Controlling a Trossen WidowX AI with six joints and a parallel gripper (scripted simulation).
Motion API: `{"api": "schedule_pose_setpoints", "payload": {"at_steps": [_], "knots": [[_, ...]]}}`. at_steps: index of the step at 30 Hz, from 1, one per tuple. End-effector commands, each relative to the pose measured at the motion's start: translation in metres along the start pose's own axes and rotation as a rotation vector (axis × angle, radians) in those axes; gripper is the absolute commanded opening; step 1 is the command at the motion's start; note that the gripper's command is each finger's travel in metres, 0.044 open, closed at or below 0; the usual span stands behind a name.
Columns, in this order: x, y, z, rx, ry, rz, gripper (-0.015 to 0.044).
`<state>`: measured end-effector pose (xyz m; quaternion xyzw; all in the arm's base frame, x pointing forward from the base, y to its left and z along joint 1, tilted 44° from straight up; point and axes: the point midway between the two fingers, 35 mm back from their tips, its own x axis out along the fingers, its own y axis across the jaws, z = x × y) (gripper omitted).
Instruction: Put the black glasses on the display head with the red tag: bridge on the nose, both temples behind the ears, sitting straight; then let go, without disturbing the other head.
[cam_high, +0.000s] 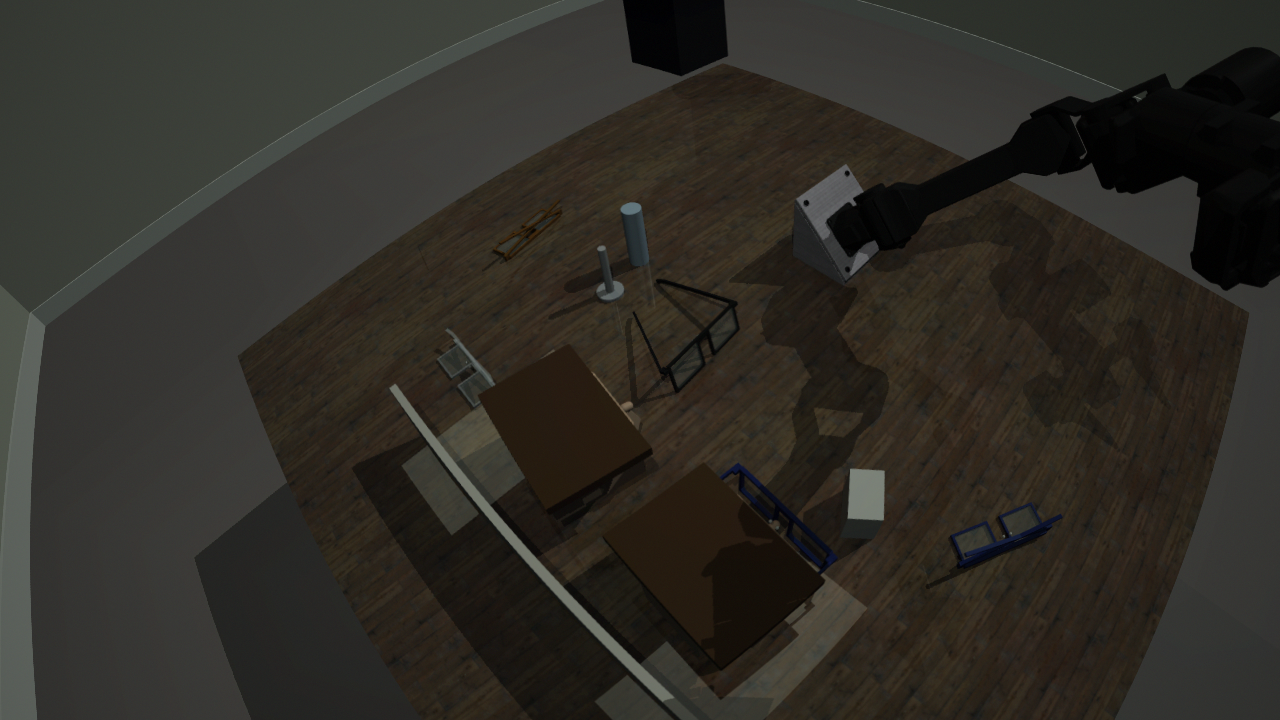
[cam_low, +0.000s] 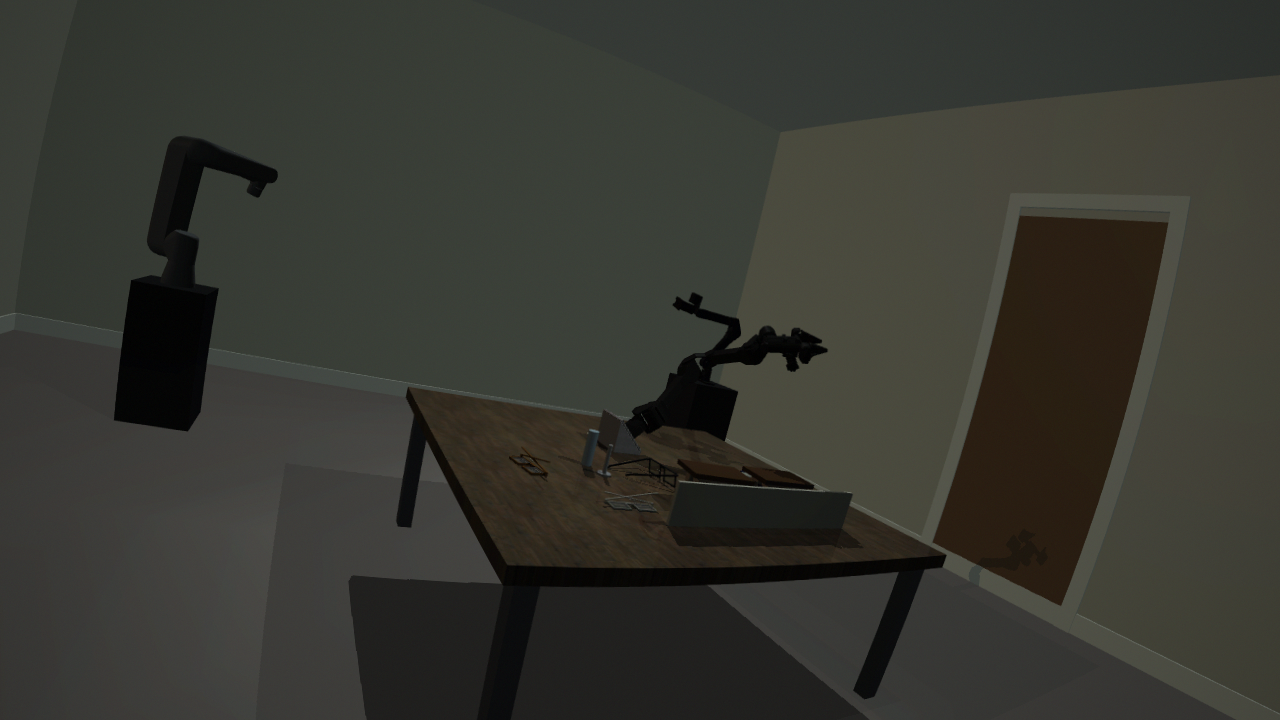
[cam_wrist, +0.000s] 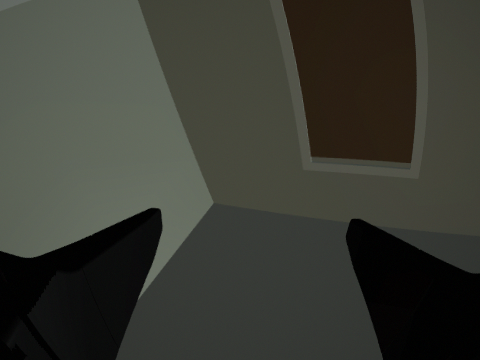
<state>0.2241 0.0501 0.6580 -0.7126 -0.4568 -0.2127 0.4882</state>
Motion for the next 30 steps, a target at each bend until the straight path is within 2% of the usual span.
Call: {"api": "schedule_pose_setpoints", "payload": {"at_steps": [1,8,10,18,25,30], "knots": [[0.0,0.0,0.0,0.0,0.0,0.0,0.0426],[0.0,0.0,0.0,0.0,0.0,0.0,0.044],[0.0,0.01,-0.002,0.003,0.007,0.027,0.0387],[-0.018,0.118,-0.03,0.072,0.089,0.334,0.0177],[-0.061,0.204,-0.062,0.142,0.204,0.612,0.0],[-0.103,0.266,-0.077,0.236,0.27,0.808,0.0]]}}
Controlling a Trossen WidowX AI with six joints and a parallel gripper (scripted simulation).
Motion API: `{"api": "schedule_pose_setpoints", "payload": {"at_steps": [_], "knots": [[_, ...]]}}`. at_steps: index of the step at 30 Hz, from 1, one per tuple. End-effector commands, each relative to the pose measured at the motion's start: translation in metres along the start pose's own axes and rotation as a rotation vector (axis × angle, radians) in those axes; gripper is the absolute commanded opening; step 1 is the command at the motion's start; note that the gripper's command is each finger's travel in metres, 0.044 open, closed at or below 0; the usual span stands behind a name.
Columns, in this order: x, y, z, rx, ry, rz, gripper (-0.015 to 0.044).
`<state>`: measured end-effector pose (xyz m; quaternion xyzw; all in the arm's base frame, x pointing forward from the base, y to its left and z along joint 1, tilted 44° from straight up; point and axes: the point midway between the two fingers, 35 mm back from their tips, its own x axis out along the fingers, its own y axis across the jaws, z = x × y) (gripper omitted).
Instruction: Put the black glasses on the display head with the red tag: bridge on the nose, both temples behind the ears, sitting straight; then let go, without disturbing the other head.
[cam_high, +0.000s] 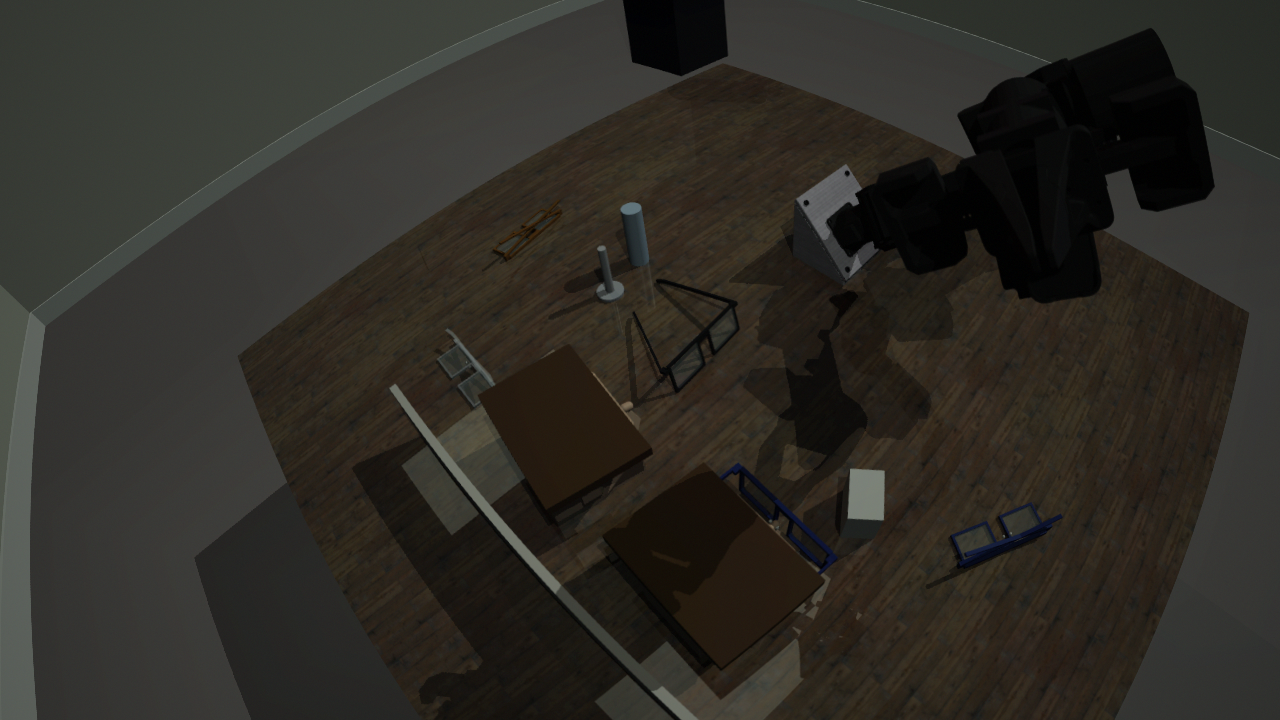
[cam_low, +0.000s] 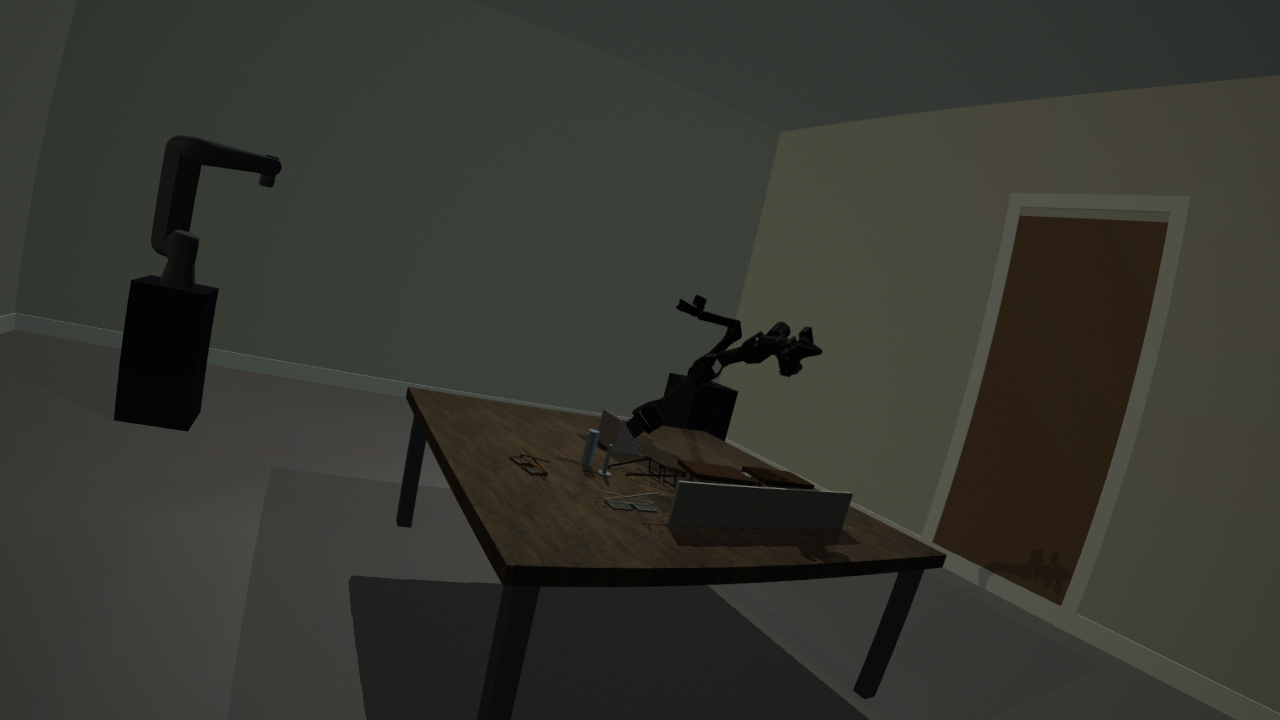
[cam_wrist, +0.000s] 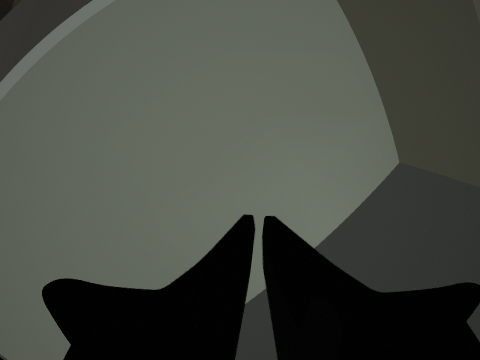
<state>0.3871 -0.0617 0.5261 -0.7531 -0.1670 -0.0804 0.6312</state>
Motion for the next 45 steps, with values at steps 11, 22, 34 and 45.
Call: {"api": "schedule_pose_setpoints", "payload": {"at_steps": [11,22,34,45], "knots": [[-0.013,0.189,-0.071,0.285,0.15,0.527,0.0],[-0.097,0.348,-0.113,0.688,0.375,1.007,0.0],[-0.251,0.467,-0.1,1.275,0.687,1.538,0.0],[-0.372,0.491,-0.046,1.896,0.923,1.968,0.0]]}}
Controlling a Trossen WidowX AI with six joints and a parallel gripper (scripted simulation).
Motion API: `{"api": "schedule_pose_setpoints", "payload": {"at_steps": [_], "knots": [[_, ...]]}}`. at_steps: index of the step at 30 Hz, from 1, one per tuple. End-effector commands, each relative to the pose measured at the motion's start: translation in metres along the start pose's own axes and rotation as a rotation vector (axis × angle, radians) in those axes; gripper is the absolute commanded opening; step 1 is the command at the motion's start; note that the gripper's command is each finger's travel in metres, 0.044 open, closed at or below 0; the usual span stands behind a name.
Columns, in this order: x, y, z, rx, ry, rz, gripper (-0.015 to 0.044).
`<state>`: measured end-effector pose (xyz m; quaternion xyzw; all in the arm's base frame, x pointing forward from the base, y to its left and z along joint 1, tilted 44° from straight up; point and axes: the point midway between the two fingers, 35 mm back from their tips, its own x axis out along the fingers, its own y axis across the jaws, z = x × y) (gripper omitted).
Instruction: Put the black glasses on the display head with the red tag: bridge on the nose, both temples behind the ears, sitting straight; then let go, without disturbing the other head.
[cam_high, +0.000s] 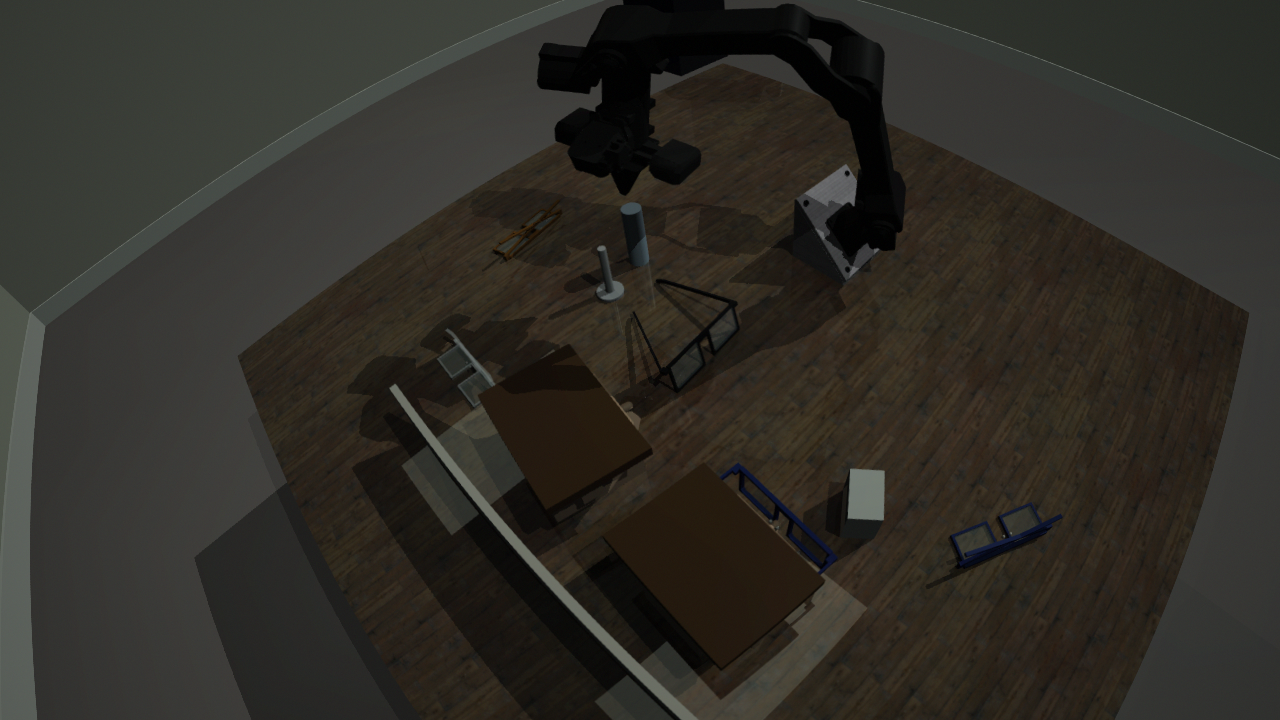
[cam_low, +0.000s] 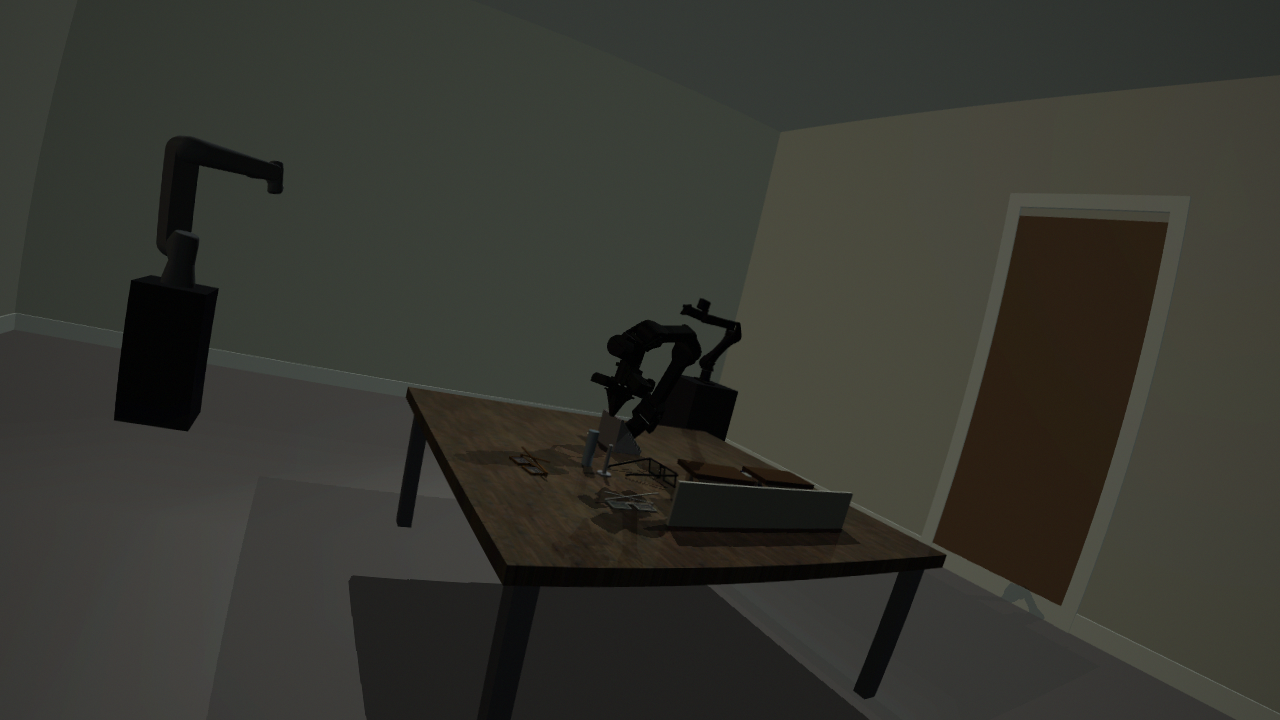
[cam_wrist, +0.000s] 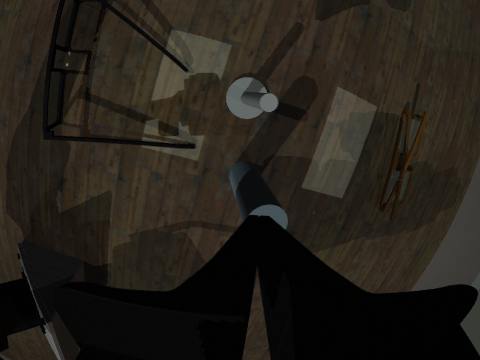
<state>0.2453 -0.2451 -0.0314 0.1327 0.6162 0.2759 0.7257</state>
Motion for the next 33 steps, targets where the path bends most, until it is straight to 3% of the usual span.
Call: {"api": "schedule_pose_setpoints", "payload": {"at_steps": [1,33], "knots": [[0.012,0.009,-0.027,0.148,0.036,0.153,0.0],[0.052,0.014,-0.027,0.147,0.035,0.153,0.0]]}}
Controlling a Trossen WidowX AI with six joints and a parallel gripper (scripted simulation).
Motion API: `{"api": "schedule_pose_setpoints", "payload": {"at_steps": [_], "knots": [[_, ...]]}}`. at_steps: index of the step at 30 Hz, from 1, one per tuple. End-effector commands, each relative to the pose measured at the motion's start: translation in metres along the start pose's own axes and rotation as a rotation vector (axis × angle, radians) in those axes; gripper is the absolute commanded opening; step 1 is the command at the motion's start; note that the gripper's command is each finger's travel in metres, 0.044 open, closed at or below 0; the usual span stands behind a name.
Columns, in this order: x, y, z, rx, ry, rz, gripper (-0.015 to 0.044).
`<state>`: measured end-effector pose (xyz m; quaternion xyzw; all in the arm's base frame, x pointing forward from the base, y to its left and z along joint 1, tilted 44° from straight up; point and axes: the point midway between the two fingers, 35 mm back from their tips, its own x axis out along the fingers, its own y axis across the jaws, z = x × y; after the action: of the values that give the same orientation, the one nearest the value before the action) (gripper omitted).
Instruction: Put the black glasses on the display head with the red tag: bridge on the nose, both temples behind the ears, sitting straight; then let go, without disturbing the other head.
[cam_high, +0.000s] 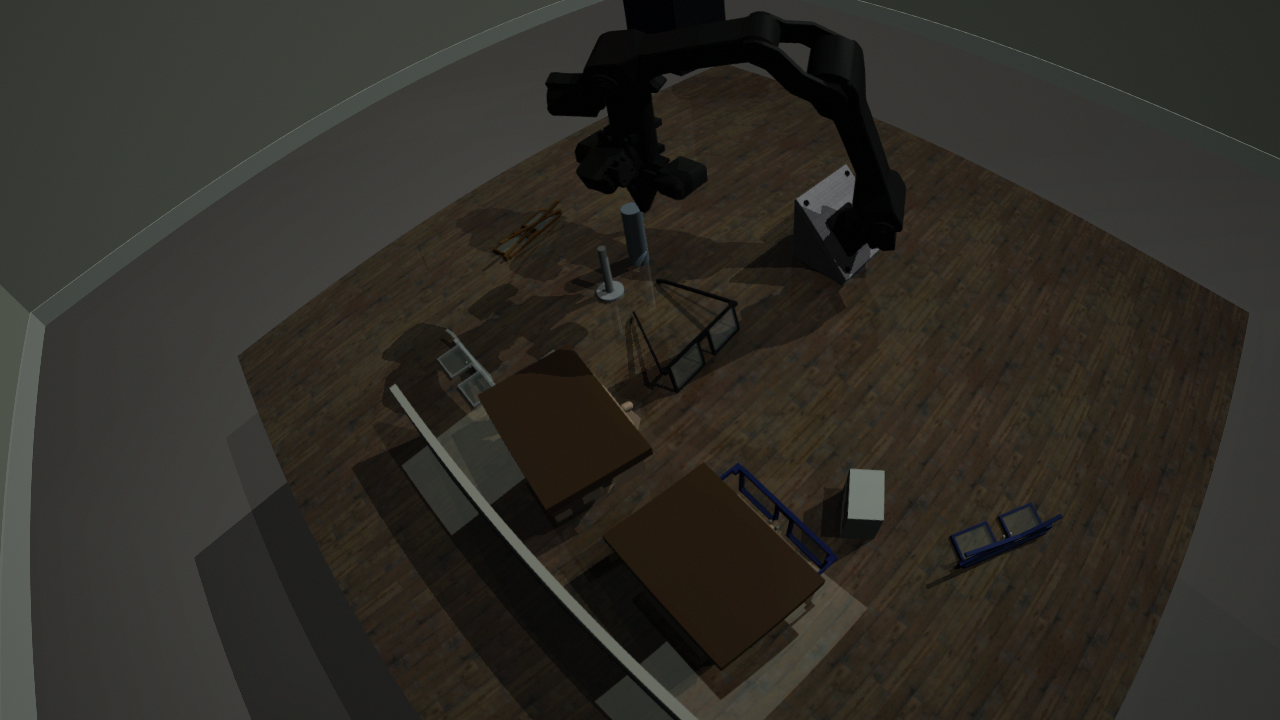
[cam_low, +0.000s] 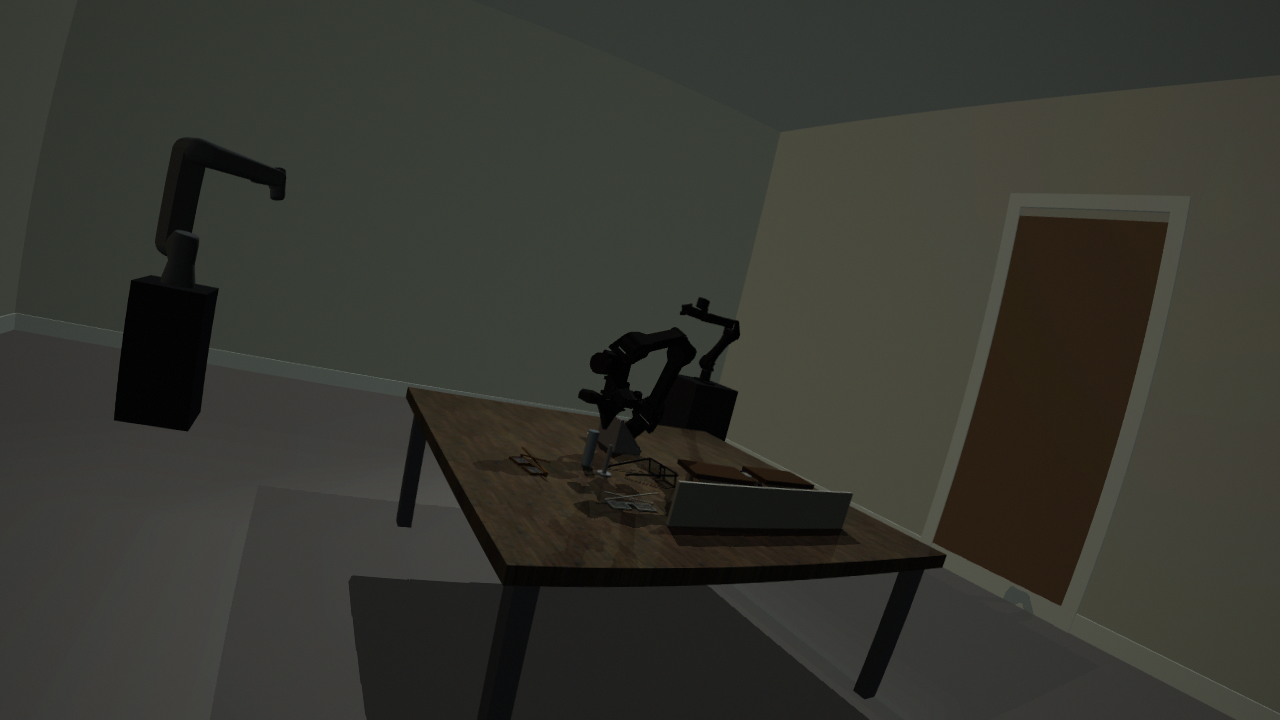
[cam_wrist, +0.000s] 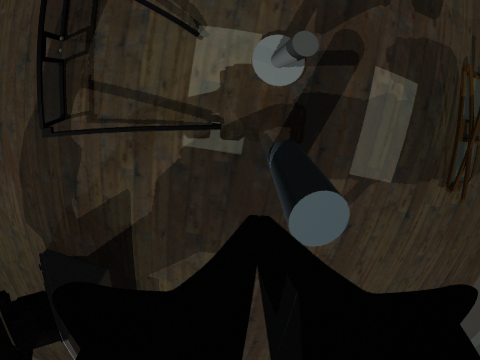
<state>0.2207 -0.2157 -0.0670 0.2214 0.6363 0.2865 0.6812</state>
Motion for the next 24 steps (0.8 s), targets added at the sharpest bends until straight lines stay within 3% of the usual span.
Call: {"api": "schedule_pose_setpoints", "payload": {"at_steps": [1,24], "knots": [[0.01,0.002,-0.001,0.008,-0.003,0.009,0.0],[0.029,0.002,-0.001,0.008,-0.003,0.01,0.0]]}}
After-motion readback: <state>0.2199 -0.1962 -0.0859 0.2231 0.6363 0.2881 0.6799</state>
